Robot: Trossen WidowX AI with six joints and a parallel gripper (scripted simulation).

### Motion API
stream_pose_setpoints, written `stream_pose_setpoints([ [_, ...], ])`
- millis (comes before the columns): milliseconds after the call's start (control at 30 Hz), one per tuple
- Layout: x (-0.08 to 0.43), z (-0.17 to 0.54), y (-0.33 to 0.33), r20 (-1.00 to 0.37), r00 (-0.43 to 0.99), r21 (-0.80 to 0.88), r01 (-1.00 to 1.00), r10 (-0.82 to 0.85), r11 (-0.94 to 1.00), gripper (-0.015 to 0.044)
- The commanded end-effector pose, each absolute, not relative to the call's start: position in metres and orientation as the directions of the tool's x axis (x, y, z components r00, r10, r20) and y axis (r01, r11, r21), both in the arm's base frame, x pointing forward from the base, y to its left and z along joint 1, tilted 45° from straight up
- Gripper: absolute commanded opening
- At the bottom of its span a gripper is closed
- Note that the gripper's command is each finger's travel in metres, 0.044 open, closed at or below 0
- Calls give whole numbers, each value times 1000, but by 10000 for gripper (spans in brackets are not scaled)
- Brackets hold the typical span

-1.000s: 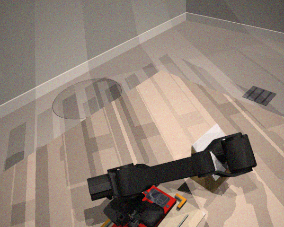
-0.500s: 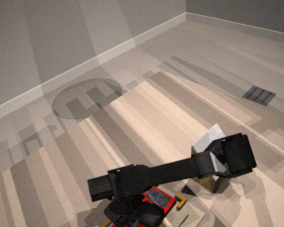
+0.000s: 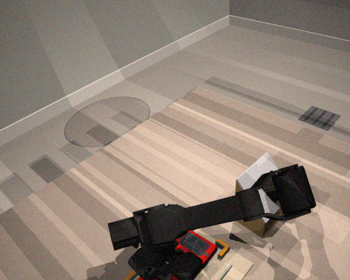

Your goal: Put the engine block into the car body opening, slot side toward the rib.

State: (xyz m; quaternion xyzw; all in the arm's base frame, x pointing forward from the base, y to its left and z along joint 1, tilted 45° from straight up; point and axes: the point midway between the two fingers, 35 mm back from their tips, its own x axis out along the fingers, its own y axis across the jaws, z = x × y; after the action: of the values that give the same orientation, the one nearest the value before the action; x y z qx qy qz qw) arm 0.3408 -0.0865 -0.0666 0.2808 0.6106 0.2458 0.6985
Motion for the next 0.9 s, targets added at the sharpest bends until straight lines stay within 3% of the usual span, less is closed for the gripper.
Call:
stream_pose_setpoints([
  [0, 341, -68, -85, -713, 135, 695, 3, 688, 719, 159],
  [733, 342, -71, -82, -713, 135, 695, 3, 688, 719, 159],
  [867, 342, -70, -83, -714, 134, 693, 0, 687, 721, 264],
])
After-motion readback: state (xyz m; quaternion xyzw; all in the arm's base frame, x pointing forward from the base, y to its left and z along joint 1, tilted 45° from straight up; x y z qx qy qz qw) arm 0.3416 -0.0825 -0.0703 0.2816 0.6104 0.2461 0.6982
